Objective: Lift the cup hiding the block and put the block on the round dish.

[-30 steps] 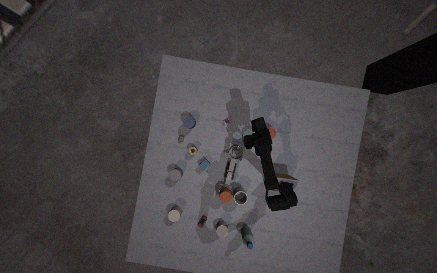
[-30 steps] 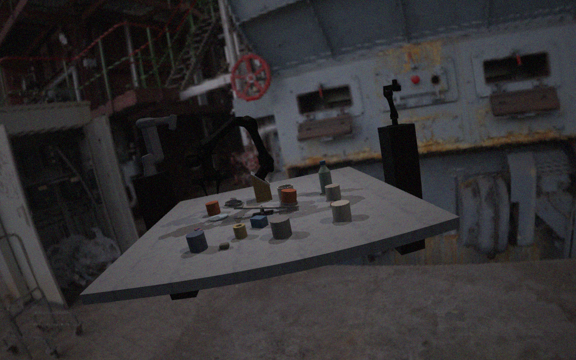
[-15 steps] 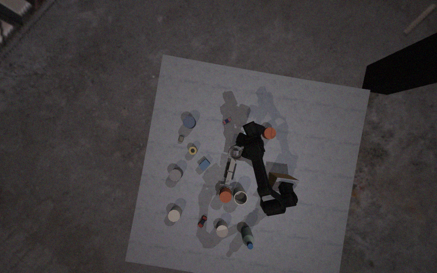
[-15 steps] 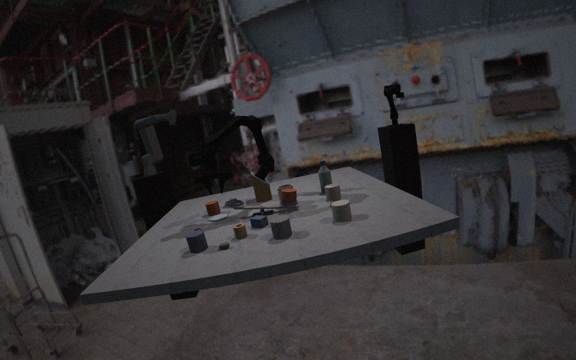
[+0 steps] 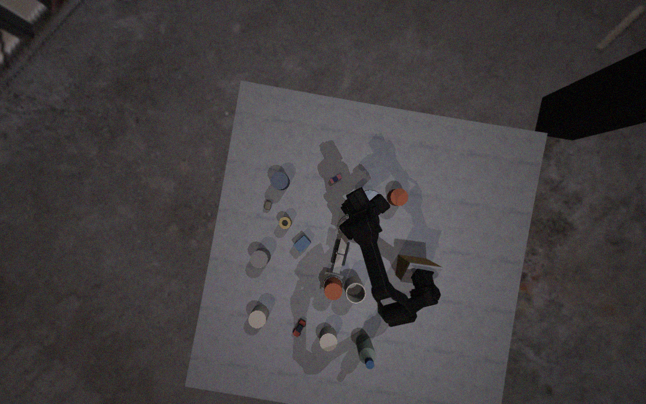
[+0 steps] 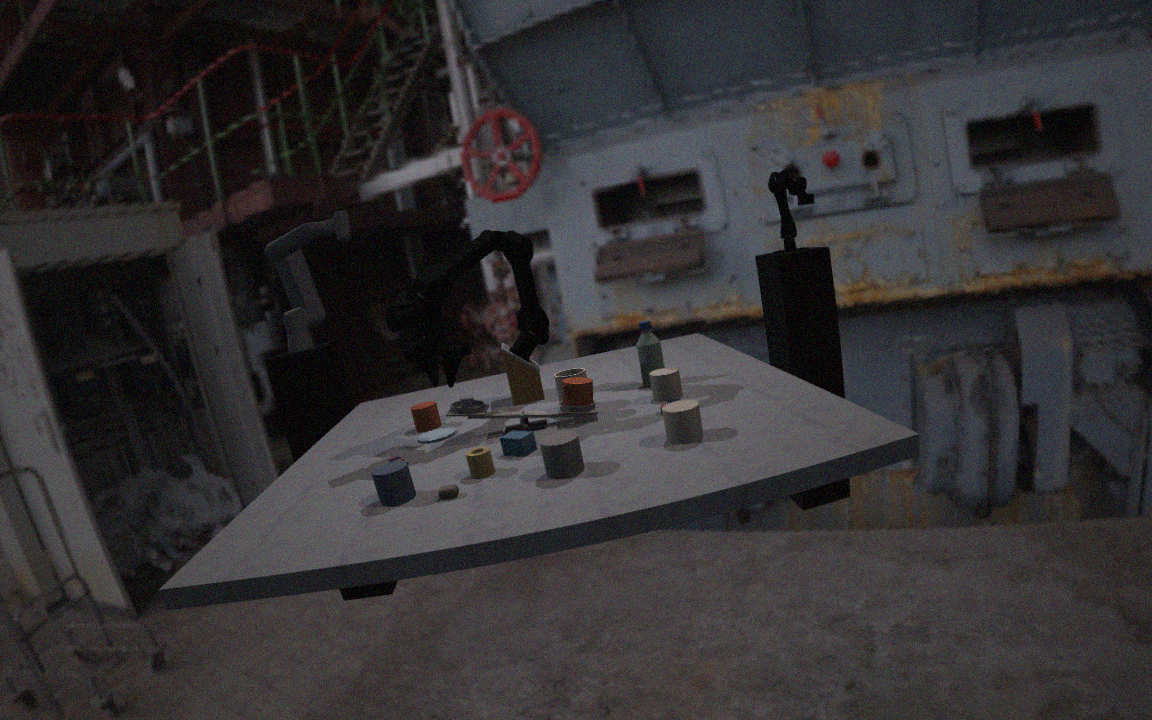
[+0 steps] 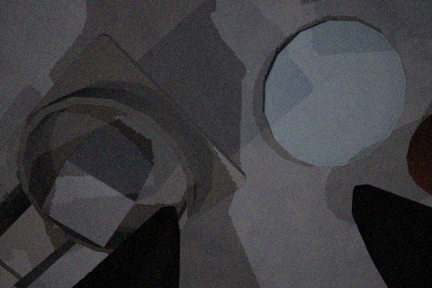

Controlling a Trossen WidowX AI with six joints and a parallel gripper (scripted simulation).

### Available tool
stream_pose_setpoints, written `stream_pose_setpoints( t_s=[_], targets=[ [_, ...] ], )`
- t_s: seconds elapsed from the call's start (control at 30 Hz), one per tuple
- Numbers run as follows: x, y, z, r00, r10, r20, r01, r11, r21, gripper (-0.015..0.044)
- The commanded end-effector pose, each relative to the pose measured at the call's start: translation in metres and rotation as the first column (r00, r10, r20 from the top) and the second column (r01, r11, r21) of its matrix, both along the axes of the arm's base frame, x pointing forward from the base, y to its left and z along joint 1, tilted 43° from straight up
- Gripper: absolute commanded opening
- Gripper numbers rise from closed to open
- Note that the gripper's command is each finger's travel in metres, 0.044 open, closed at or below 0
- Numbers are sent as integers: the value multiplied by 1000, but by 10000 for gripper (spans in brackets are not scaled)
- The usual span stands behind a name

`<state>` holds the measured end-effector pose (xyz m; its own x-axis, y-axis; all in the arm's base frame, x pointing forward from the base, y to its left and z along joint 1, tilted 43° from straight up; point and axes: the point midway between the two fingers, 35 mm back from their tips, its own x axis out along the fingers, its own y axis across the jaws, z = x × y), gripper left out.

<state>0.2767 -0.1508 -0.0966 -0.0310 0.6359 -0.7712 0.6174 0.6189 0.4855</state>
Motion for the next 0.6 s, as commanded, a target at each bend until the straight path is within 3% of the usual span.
stream_pose_setpoints(
  t_s=[0.0,0.57],
  targets=[
    [9,7,8,991,-106,-84,106,994,-1,260],
    [34,39,35,768,-479,-425,485,868,-102,260]
  ],
)
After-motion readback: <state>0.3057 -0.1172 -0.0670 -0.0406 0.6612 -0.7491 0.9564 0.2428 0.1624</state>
